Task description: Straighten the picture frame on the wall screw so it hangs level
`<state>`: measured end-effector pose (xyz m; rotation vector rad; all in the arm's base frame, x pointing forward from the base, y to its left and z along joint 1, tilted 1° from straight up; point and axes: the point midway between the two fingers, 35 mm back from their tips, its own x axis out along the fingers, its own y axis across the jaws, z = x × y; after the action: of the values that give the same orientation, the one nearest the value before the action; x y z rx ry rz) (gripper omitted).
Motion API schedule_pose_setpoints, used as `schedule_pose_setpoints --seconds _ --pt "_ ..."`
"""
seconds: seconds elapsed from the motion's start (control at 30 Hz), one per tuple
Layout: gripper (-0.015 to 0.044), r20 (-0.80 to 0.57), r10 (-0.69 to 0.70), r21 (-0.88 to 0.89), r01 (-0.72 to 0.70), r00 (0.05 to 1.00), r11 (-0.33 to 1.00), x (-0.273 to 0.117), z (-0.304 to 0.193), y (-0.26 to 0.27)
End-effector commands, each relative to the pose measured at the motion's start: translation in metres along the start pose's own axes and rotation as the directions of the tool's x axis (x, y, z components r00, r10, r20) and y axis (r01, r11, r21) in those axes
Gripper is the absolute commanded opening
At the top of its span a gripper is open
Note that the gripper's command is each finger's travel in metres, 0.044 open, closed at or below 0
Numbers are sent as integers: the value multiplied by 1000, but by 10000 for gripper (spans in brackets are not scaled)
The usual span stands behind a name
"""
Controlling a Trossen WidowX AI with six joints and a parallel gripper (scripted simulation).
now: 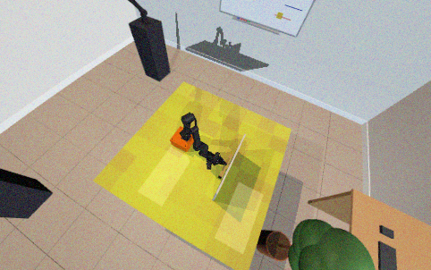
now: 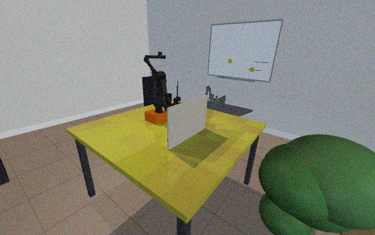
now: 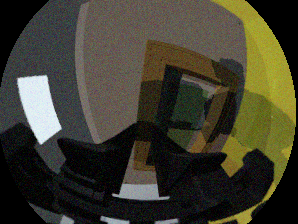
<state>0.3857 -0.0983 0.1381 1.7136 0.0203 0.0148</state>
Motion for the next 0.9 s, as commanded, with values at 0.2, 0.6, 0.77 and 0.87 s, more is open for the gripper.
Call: schedule_pose_setpoints --seconds 0.2,0.6,0.77,0.87 --pt "0 -2 10 -2 -10 1000 1000 1 0 2" --pt "0 -2 10 -2 -10 1000 1000 1 -1 2" --pt "0 -2 10 -2 -10 1000 1000 1 -2 2" --pt "0 -2 10 -2 -10 1000 1000 1 -2 2"
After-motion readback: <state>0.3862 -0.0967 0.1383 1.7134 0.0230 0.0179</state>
